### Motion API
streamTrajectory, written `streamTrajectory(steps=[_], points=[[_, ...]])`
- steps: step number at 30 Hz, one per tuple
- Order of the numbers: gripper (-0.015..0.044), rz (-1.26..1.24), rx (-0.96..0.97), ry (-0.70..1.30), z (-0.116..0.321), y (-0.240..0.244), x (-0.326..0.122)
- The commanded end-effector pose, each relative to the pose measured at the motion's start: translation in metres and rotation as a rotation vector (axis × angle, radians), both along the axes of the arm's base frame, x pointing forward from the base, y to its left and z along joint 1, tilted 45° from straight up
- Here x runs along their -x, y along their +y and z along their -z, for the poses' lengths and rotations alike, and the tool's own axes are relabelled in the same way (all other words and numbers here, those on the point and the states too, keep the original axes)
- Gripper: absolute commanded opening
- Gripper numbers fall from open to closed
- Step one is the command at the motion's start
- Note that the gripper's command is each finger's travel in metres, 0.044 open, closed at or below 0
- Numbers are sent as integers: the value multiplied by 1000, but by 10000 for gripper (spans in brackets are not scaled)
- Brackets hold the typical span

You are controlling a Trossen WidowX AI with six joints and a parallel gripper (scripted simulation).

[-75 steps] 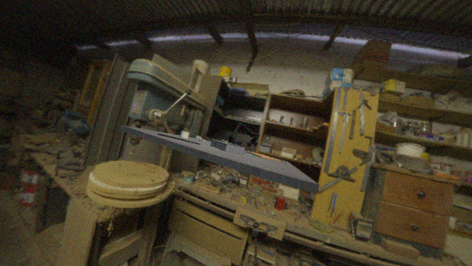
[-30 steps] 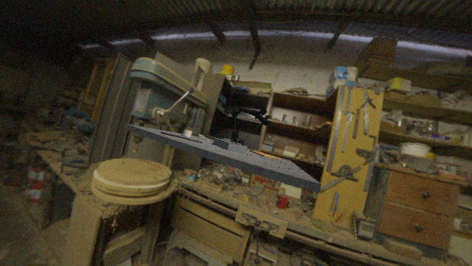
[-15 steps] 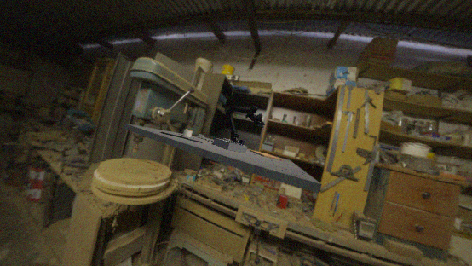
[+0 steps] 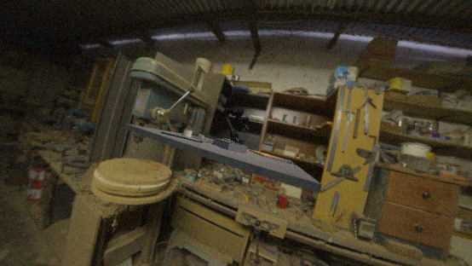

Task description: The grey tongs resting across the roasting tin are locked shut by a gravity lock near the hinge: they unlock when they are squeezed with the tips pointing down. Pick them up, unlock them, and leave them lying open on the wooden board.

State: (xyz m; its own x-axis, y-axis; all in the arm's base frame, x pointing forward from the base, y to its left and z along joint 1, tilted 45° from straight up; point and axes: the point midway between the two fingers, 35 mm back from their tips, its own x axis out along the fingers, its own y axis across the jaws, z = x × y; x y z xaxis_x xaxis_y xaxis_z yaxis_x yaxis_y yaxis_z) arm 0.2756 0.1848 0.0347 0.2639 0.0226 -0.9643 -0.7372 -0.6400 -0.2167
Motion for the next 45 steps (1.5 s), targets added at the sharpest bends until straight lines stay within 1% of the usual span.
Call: streamTrajectory(steps=[1,6,8,29,45], points=[[260,-116,218,-30,-9,-74,-16],[260,-215,401,1,-19,-135,-19],[260,-234,436,13,-21,-147,-18],[260,-237,440,15,-15,-142,-9],[260,-237,440,14,8,-149,-19]])
